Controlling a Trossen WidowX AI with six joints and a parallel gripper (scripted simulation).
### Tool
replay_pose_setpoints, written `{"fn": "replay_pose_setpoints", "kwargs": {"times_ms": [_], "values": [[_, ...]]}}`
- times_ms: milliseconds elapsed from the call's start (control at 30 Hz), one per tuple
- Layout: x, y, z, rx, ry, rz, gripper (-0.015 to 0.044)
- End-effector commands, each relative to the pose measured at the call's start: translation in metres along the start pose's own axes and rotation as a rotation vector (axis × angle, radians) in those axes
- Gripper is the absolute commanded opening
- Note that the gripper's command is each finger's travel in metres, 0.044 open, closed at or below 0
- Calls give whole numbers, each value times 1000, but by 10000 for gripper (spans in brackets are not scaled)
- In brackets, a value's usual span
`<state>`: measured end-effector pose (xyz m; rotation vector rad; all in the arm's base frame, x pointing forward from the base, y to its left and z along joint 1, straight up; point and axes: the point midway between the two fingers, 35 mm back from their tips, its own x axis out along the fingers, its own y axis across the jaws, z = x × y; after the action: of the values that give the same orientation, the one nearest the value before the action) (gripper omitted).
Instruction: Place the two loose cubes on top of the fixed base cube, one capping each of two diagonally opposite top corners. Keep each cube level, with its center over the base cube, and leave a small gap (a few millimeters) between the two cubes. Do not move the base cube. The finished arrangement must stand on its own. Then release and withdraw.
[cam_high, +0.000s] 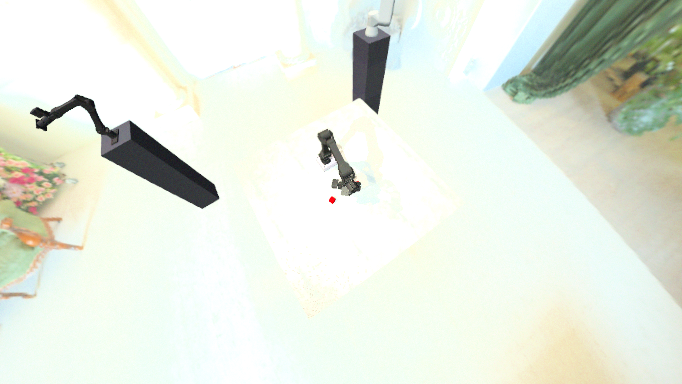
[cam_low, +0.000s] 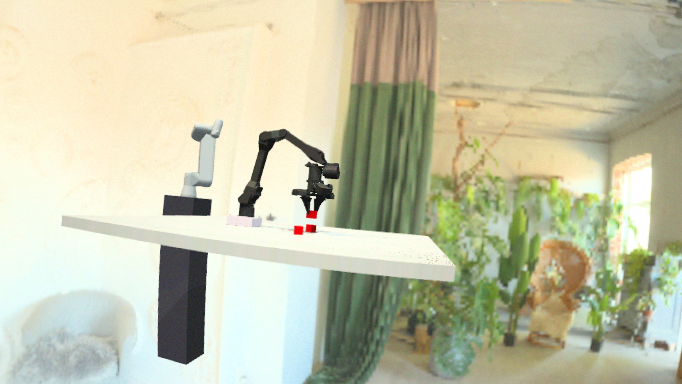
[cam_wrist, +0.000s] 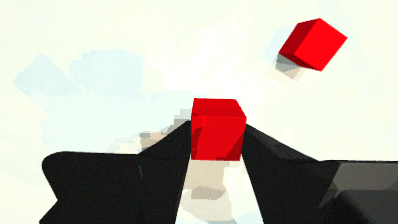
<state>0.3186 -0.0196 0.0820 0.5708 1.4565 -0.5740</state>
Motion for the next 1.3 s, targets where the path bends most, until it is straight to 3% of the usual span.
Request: {"fn": "replay_pose_setpoints", "kwargs": {"times_ms": [0, 667, 1267], "values": [[-10, 1, 0, -8, -1, 7, 105], [-42, -1, -6, -22, 13, 2, 105], [-18, 32, -42, 250, 17, 3, 105]]}}
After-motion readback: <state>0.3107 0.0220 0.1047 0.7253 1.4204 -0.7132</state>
